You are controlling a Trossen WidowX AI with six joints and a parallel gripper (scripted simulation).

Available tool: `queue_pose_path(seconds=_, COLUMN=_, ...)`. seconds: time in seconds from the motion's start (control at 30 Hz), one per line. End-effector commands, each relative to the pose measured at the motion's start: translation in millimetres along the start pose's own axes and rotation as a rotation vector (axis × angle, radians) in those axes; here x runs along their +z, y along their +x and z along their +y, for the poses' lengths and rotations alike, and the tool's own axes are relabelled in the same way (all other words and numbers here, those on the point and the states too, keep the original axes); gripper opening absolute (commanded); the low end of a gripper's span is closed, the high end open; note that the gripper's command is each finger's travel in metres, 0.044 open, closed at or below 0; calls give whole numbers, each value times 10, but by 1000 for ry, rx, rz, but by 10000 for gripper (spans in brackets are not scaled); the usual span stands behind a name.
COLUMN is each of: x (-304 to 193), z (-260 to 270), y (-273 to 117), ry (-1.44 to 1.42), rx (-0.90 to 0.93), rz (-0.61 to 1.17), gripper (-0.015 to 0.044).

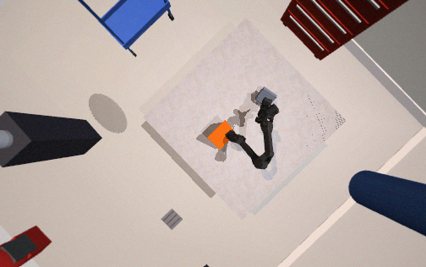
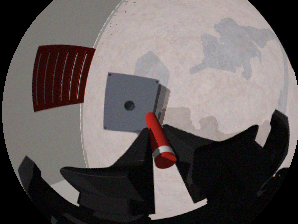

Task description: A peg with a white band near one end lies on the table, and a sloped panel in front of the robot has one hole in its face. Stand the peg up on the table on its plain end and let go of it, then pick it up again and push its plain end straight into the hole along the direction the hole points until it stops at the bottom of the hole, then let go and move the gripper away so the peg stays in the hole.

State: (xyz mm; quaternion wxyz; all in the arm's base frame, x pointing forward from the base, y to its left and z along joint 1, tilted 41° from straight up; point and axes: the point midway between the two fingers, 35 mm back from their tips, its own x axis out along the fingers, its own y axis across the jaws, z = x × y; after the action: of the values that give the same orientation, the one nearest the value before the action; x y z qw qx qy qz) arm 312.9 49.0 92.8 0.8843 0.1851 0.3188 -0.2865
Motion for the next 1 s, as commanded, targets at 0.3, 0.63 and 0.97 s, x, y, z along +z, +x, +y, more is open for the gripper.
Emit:
queue_pose_path(seconds=0.3, x=-44, z=75, y=88, ry=27, rx=36, rz=-6, gripper=0)
queue_pose_path(seconds=0.63, x=-43, z=142, y=213, ry=42, rx=56, rz=-11, gripper=0)
queue_pose_path(seconds=0.97, x=-39, z=198, y=341, ry=57, rx=78, rz=-18, gripper=0)
